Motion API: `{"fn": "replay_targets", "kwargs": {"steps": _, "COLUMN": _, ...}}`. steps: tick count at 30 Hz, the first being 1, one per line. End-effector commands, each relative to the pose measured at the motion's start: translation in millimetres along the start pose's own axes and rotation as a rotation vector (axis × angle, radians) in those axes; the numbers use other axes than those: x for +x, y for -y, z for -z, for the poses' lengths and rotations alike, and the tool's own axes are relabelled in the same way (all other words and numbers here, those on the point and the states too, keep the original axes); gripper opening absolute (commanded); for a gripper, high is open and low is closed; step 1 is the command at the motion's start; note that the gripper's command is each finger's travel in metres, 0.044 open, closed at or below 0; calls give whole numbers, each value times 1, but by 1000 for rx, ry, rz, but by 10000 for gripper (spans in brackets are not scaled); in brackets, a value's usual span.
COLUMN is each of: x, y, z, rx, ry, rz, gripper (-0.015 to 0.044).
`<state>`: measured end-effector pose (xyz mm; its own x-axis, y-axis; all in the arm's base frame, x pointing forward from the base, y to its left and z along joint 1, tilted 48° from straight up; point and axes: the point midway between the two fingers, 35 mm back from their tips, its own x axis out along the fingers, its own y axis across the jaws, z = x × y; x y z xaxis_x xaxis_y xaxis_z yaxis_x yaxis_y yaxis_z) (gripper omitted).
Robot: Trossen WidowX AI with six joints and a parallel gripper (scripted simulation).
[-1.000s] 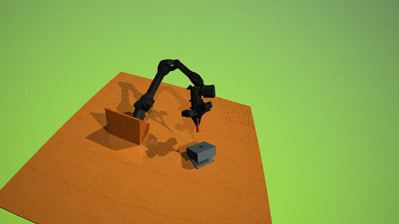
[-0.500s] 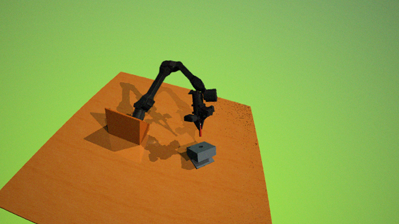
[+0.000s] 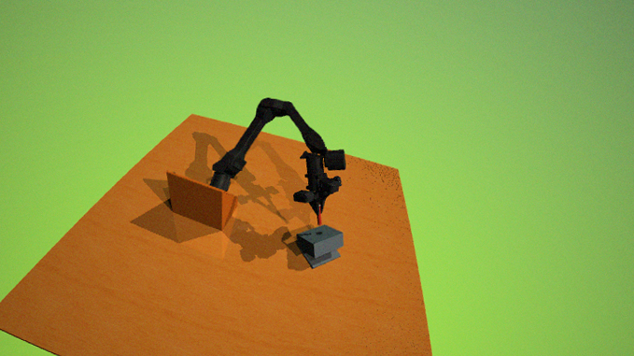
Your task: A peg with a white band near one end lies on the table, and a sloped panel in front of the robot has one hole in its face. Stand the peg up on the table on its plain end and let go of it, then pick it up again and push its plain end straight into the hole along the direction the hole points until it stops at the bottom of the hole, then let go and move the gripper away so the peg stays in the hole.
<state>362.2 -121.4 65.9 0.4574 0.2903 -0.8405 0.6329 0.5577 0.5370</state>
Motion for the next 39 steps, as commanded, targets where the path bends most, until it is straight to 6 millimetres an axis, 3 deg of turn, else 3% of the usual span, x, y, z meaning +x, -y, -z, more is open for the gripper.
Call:
{"fn": "replay_targets", "kwargs": {"steps": 1, "x": 4, "y": 3, "z": 1, "rx": 2, "ry": -3, "rz": 7, "gripper": 0}}
{"fn": "replay_targets", "kwargs": {"steps": 26, "x": 28, "y": 3, "z": 2, "rx": -2, "ry": -2, "rz": 7, "gripper": 0}}
{"fn": "replay_targets", "kwargs": {"steps": 39, "x": 25, "y": 0, "z": 0, "rx": -12, "ry": 3, "rz": -2, "gripper": 0}}
